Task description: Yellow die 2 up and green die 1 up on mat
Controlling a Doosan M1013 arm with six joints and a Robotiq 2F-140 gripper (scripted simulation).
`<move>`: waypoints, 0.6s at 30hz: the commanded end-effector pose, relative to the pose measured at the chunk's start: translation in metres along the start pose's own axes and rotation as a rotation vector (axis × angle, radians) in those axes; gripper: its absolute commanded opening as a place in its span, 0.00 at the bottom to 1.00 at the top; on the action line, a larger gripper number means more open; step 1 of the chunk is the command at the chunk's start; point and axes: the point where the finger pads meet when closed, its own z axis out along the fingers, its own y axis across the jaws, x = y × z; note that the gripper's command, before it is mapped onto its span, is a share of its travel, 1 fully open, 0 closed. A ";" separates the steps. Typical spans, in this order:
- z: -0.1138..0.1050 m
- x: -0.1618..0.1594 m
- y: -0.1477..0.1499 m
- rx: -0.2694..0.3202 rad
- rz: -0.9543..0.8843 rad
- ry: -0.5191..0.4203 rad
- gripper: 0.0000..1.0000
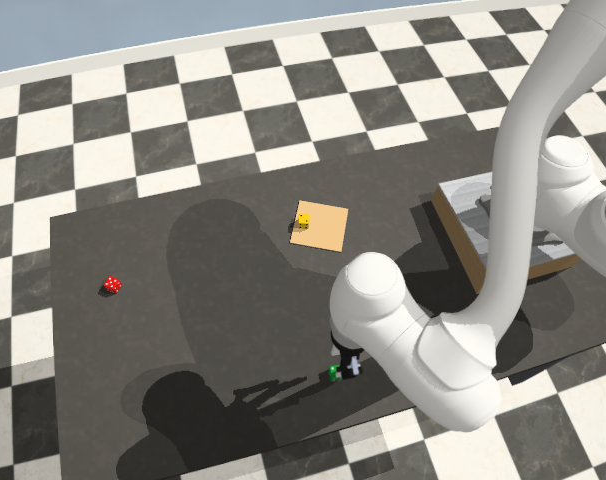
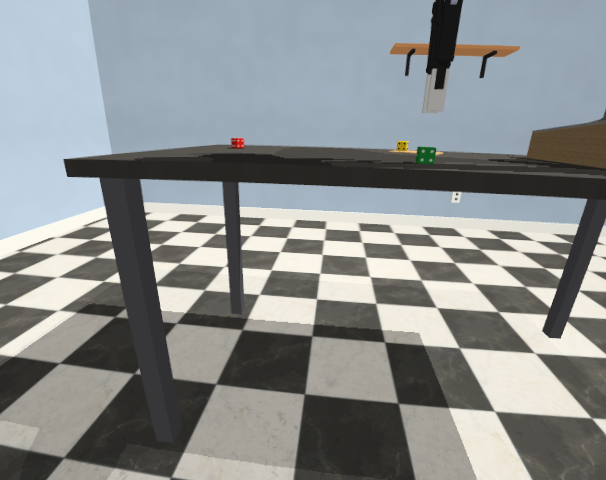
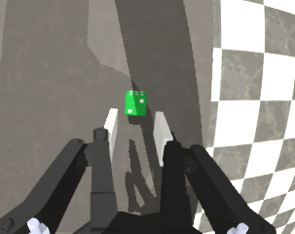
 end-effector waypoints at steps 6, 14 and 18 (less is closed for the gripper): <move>0.000 0.000 0.000 0.000 0.000 0.000 0.35; 0.004 0.000 0.000 0.000 0.000 0.000 0.35; 0.006 0.000 0.000 0.000 0.000 0.000 0.35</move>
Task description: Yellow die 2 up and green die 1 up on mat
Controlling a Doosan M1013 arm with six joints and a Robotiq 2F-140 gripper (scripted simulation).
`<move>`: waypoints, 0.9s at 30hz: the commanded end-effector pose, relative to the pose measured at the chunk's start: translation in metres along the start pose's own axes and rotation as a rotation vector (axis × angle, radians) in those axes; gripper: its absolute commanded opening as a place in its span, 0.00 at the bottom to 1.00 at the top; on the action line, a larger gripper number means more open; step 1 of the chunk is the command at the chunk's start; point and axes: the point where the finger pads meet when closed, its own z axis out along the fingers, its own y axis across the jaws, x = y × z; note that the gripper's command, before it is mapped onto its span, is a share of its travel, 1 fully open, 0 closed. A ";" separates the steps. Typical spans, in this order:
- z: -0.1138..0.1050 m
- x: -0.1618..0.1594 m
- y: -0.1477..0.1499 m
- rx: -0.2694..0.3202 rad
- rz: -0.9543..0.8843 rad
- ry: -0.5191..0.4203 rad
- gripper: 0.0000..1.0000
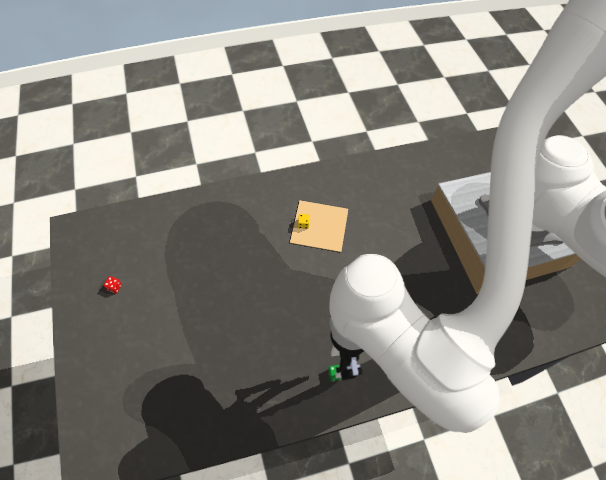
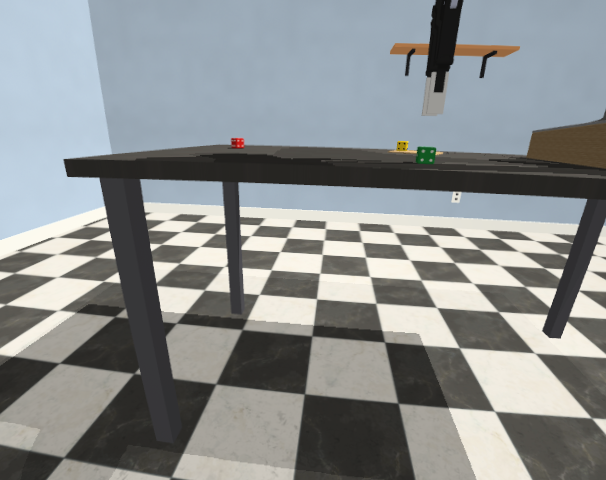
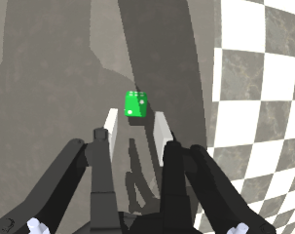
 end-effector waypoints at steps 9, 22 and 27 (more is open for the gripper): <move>0.012 0.000 0.000 0.000 0.000 0.000 0.35; 0.030 0.000 0.000 0.000 0.000 0.000 0.35; 0.037 0.000 0.000 0.000 0.000 0.000 0.35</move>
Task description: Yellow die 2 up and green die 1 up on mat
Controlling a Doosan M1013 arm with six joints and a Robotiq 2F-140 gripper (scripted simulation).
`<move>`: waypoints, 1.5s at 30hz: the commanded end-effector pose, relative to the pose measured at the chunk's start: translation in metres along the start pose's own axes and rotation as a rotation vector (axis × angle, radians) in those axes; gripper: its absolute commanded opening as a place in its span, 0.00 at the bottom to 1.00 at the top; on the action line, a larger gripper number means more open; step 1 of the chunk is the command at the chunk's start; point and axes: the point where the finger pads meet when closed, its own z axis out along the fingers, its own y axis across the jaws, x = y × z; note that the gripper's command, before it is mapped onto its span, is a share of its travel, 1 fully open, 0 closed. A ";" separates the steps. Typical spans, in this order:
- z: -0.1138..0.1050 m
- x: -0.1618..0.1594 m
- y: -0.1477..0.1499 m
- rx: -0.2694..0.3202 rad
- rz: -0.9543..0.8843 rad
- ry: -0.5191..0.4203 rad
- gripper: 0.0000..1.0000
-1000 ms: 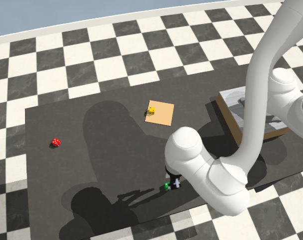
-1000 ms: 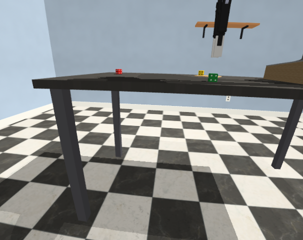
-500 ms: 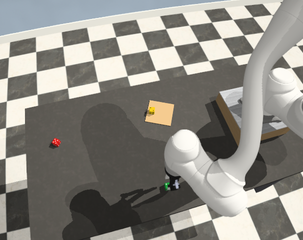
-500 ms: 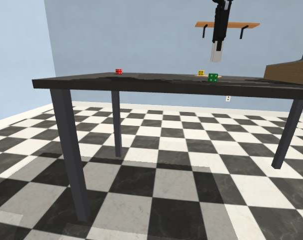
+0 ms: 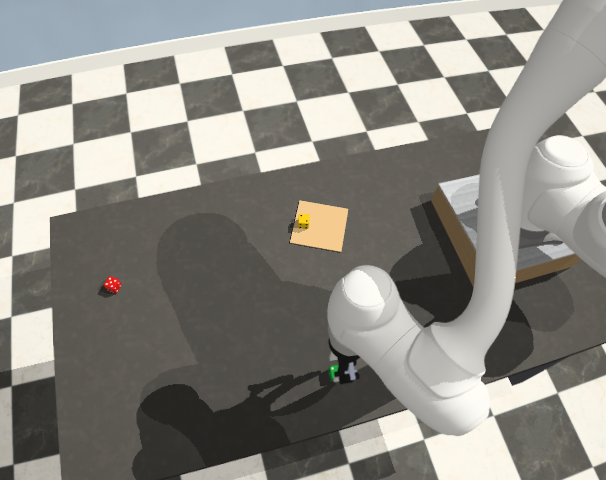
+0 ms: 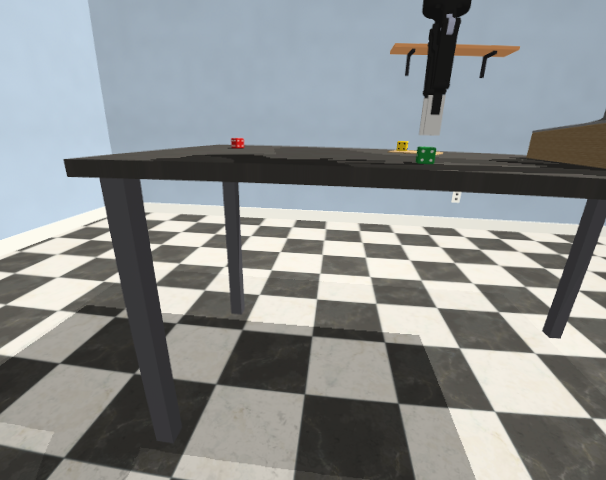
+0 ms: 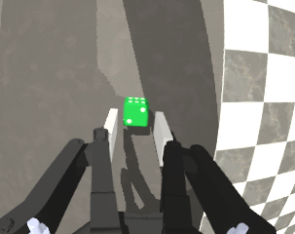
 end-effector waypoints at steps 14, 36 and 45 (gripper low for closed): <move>0.011 0.000 0.000 0.000 0.000 0.000 0.35; 0.012 0.000 0.000 0.000 0.000 0.000 0.35; 0.012 0.000 0.000 0.000 0.000 0.000 0.35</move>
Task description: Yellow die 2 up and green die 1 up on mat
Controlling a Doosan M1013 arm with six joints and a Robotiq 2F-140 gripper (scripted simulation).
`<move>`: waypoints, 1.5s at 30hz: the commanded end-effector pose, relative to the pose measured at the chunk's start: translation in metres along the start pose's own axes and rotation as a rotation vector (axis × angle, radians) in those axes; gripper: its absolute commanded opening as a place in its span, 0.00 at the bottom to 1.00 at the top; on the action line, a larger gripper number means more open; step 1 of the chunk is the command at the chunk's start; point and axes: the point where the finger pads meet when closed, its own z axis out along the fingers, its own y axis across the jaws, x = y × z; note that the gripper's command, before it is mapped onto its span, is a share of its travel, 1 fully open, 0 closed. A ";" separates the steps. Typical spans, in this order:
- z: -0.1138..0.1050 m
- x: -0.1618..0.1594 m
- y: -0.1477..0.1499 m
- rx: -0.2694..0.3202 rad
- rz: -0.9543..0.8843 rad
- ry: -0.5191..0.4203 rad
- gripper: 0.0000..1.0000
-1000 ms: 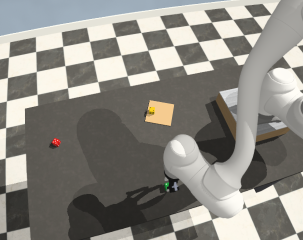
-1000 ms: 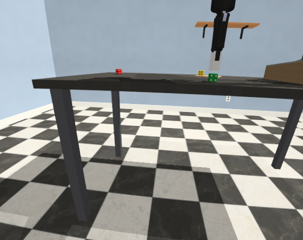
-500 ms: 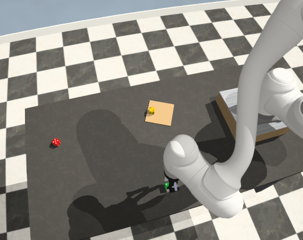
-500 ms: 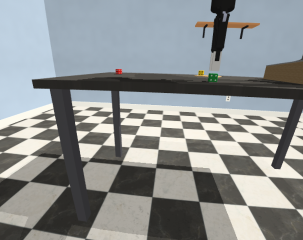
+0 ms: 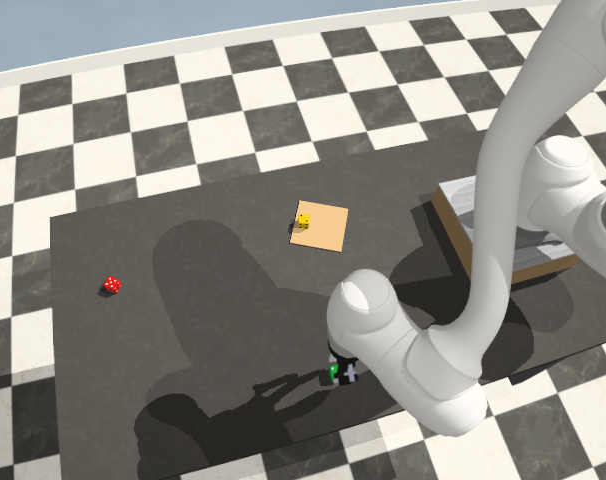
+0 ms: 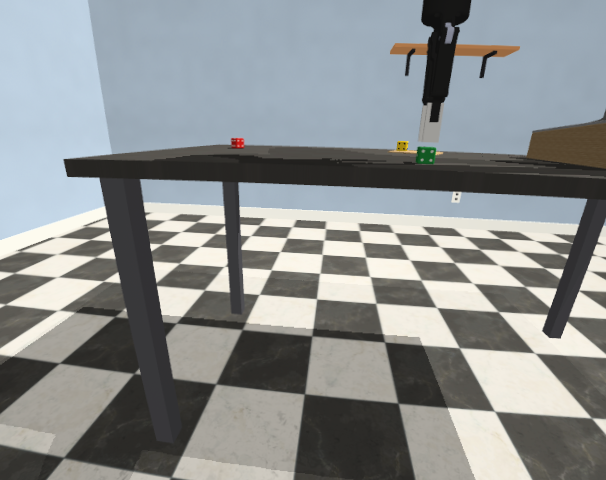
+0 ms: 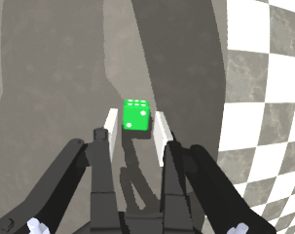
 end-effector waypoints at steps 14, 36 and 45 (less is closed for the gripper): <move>0.000 0.000 0.000 0.000 0.000 0.000 0.35; 0.029 0.000 0.000 0.000 0.000 0.000 0.35; 0.034 0.000 0.000 0.000 0.000 0.000 0.35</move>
